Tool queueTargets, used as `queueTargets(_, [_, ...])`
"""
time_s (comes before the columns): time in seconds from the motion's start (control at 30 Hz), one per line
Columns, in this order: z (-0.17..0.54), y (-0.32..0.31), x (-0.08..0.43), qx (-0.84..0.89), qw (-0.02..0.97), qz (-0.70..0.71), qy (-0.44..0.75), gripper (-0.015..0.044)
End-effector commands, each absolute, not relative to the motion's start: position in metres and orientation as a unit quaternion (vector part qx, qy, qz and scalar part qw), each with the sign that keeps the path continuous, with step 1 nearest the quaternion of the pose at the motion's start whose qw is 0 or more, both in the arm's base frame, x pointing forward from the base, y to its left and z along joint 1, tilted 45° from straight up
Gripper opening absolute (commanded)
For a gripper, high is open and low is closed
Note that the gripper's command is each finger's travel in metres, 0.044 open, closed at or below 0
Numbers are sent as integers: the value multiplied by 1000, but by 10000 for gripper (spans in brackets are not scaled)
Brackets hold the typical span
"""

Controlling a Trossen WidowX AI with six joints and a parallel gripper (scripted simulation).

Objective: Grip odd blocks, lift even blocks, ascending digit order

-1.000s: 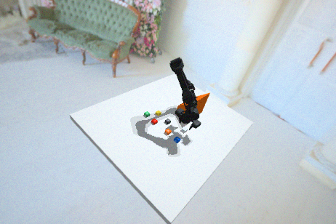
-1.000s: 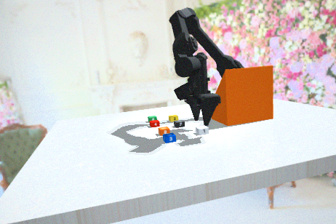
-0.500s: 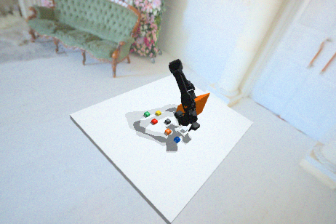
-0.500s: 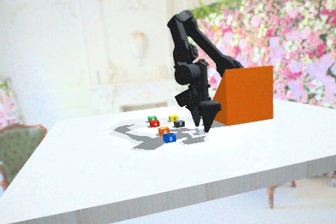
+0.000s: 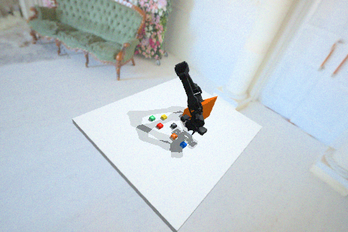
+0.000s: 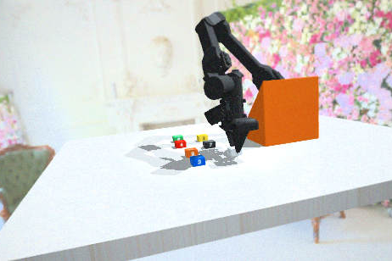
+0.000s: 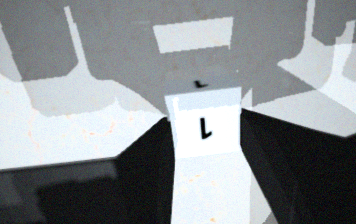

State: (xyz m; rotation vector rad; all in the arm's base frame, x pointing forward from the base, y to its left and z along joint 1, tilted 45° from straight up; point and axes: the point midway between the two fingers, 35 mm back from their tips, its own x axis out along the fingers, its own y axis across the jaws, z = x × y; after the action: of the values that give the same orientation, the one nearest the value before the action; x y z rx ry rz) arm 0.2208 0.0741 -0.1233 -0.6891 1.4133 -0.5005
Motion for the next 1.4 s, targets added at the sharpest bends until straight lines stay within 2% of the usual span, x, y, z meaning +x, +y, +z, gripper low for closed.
queueTargets(0.0, [-123,74,221,-309,678,-222,629,120])
queueTargets(1.23, [-123,74,221,-309,678,-222,629,120])
queueTargets(1.37, [-123,74,221,-309,678,-222,629,225])
